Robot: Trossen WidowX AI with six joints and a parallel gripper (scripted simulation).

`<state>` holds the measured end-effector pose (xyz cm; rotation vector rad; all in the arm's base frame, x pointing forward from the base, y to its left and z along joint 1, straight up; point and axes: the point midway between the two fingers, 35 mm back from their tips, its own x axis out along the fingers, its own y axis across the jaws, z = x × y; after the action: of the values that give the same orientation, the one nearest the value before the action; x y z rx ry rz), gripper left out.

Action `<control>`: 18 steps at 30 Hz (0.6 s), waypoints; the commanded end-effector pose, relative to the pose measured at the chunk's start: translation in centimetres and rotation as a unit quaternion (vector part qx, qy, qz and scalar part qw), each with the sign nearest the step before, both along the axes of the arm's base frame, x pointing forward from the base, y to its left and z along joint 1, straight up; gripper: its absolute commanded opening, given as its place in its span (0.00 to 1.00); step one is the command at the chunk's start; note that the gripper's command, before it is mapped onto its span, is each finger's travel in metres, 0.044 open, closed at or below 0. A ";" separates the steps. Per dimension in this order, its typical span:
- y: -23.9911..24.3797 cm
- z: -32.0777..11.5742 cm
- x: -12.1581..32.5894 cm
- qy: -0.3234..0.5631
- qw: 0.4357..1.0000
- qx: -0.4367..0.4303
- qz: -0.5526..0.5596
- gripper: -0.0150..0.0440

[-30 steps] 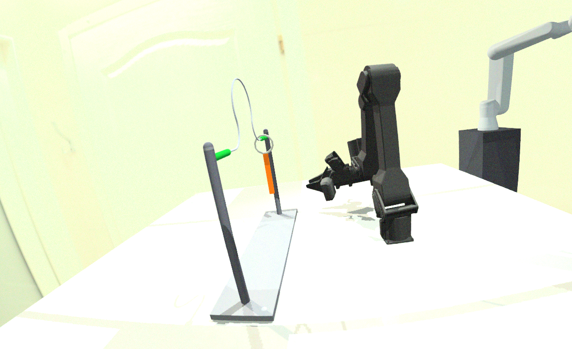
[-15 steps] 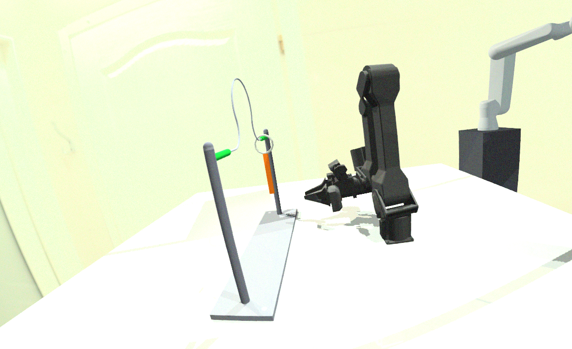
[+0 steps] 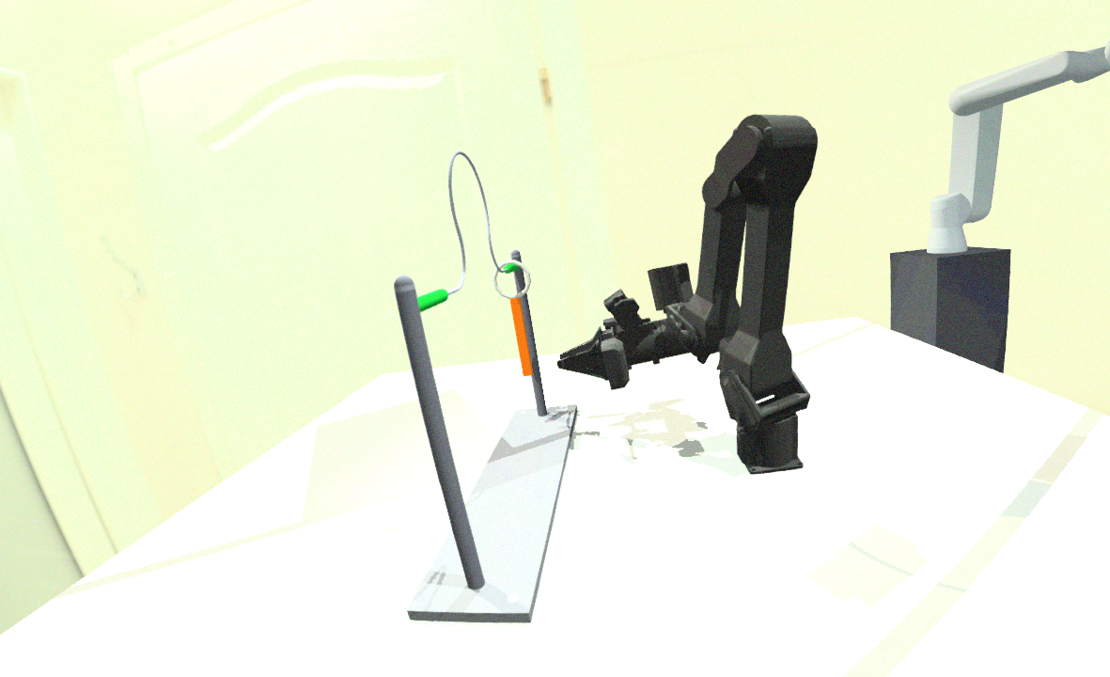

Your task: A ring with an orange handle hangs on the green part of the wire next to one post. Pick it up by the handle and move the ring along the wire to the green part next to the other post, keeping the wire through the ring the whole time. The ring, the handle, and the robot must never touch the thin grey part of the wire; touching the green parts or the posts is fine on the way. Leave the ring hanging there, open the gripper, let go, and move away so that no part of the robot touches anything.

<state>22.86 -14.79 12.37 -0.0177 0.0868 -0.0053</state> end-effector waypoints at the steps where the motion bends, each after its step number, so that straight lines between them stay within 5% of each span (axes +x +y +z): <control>1: -0.1 1.1 1.0 -0.005 1.000 0.001 -0.003 0.53; 18: -0.4 1.1 2.6 -0.004 1.000 0.000 -0.003 0.53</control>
<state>24.85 -14.86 13.19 -0.0117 0.0835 -0.0077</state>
